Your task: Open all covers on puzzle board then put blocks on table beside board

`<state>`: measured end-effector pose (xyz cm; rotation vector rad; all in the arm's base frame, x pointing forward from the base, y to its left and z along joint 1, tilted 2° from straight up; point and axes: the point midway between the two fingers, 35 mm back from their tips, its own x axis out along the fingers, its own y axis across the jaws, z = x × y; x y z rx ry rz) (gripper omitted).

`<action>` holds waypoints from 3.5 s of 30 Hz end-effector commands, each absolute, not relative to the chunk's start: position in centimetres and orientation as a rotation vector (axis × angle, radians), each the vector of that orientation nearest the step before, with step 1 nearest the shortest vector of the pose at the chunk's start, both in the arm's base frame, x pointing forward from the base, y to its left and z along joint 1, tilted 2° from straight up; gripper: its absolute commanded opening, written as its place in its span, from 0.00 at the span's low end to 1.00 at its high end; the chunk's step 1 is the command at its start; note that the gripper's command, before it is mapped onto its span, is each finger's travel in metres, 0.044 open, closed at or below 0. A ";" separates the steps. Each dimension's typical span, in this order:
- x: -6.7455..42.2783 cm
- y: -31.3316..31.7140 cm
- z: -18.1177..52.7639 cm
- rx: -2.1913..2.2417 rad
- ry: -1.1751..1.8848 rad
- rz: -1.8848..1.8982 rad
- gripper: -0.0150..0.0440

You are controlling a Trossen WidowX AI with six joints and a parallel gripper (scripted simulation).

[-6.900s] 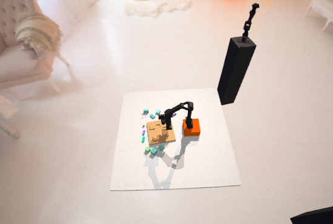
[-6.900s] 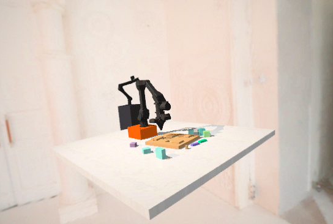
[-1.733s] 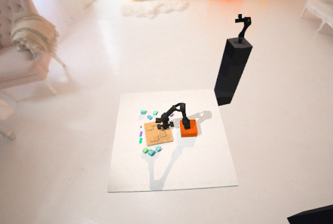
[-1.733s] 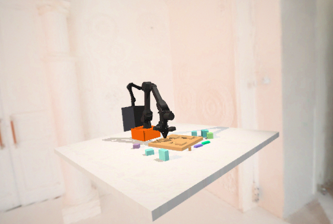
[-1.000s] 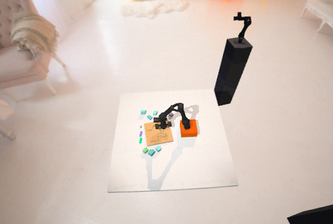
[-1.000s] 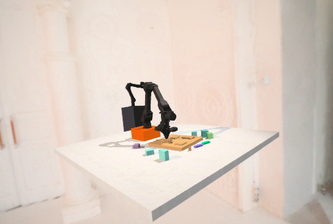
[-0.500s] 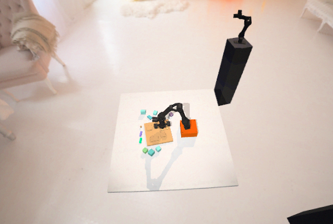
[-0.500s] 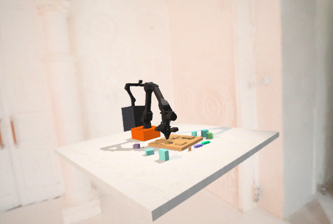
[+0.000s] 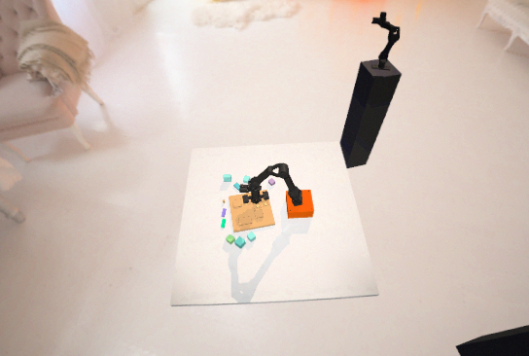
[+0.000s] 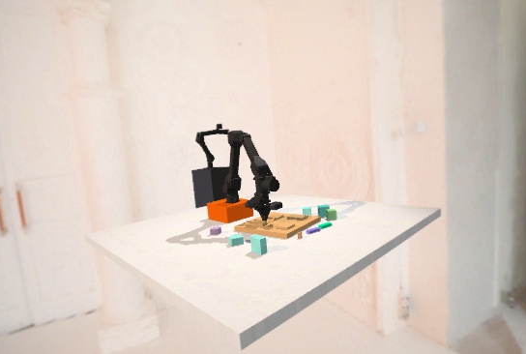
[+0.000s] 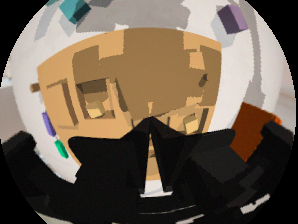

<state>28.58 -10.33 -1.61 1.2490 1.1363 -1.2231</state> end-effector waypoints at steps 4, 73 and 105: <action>29.2 -11.1 -1.5 1.249 1.135 -1.216 0.25; 34.0 -4.0 4.0 0.707 1.405 -0.681 0.25; 36.4 5.8 4.7 0.030 1.514 -0.040 0.25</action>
